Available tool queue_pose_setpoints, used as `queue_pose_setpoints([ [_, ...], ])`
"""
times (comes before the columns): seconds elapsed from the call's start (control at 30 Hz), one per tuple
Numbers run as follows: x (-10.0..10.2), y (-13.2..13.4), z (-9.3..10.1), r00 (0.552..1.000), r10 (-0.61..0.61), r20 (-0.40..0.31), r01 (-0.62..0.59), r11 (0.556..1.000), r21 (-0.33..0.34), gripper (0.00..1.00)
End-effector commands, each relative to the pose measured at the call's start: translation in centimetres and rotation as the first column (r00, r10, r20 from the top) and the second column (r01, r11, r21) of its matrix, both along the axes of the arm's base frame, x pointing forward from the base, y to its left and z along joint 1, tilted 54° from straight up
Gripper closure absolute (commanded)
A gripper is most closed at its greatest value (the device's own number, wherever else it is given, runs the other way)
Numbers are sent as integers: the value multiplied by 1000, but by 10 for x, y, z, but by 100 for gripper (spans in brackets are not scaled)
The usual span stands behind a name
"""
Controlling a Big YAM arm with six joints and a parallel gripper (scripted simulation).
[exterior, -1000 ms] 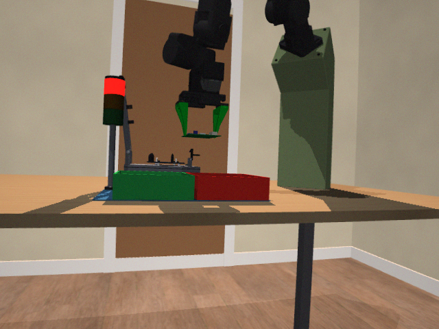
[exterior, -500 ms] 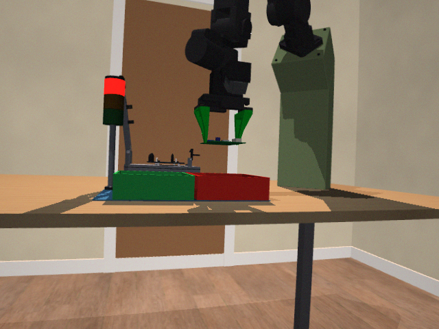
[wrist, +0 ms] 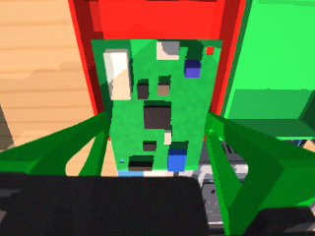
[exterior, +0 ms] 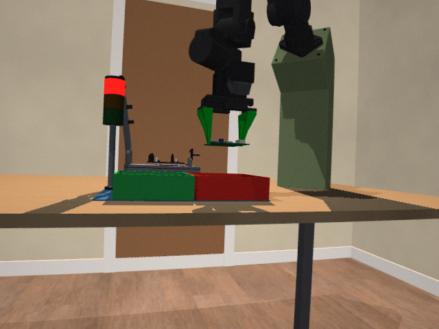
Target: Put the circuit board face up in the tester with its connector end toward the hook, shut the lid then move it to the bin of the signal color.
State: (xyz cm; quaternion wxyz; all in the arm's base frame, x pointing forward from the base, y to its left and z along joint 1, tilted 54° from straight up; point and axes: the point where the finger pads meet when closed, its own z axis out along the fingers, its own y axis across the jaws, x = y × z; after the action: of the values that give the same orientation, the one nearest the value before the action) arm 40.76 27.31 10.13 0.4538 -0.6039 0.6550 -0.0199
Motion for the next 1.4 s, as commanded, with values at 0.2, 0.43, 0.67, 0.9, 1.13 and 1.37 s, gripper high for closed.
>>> queue_pose_setpoints([
  [0.2, 1, -1, -4, 1000, -5, -6, 5, 1000, 0, 28],
  [0.43, 1, -1, -5, 1000, -5, -6, 5, 1000, 0, 28],
  [0.67, 5, 3, -1, 1000, -4, 6, 4, 1000, 8, 28],
  [0.9, 8, 12, -7, 1000, 3, 3, -3, 1000, 10, 28],
  [1.13, 16, 18, -14, 1000, 1, 3, -1, 1000, 10, 28],
  [1.37, 29, 28, -28, 1000, 0, 2, 0, 1000, 10, 28],
])
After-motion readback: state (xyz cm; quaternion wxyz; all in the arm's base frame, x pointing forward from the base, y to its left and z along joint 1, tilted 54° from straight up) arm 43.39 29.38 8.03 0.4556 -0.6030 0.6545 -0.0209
